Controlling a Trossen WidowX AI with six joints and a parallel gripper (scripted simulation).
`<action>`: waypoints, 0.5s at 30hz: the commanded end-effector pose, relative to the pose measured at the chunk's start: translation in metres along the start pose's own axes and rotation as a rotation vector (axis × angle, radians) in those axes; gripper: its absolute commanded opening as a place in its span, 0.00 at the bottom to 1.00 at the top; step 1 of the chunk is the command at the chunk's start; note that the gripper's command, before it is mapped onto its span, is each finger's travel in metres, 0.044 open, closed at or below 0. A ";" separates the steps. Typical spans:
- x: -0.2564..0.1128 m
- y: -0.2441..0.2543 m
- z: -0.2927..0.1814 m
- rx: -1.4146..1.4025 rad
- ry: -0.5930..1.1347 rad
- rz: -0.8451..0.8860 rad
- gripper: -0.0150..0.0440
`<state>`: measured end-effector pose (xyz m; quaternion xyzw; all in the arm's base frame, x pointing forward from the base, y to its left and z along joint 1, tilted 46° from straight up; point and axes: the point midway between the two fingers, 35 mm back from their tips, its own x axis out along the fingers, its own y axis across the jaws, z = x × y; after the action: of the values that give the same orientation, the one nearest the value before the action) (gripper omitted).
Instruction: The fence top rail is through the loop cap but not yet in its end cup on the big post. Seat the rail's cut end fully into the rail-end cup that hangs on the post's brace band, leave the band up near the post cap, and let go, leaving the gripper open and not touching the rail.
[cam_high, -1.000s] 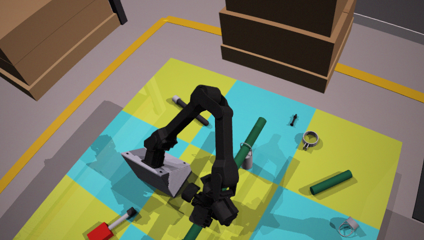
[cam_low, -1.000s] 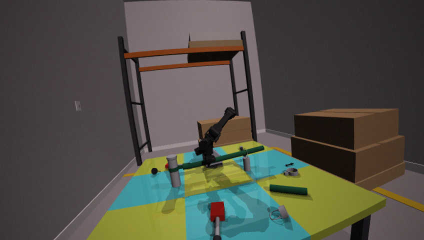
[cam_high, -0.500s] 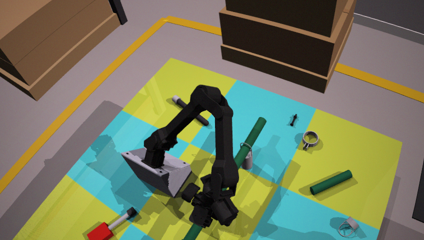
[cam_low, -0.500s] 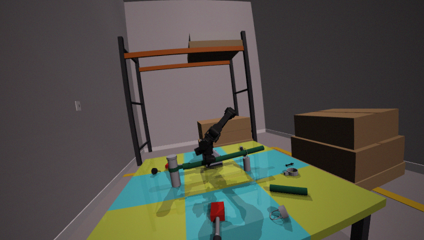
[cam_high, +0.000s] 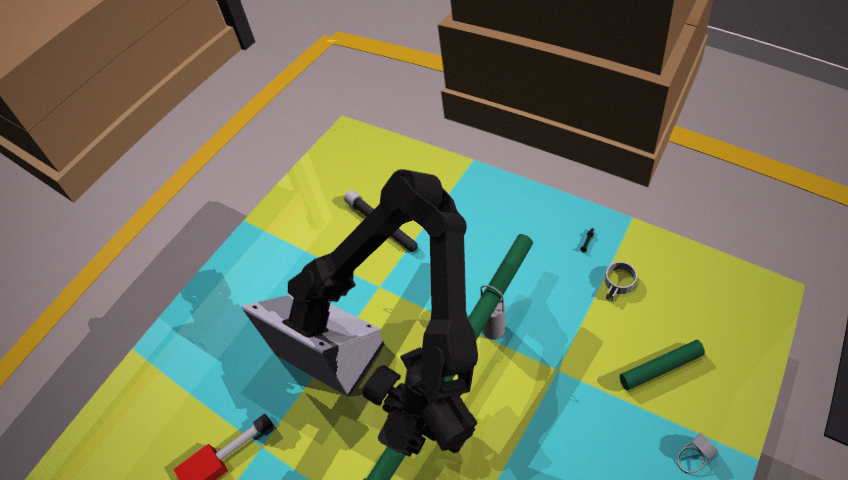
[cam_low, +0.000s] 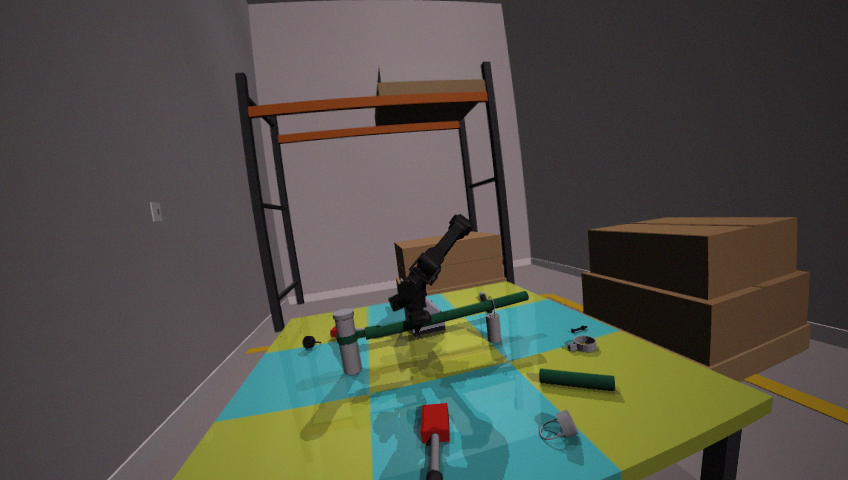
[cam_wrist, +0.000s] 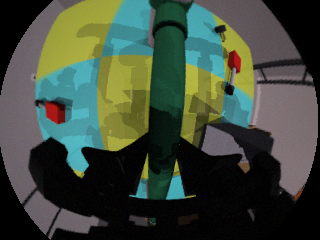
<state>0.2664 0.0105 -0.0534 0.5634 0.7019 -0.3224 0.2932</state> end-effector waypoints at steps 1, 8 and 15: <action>-0.002 0.000 0.004 0.000 -0.011 0.003 0.25; 0.000 0.000 0.000 0.000 0.000 0.000 0.25; -0.001 0.000 0.000 0.000 -0.002 0.000 0.25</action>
<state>0.2665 0.0109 -0.0535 0.5634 0.7022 -0.3219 0.2932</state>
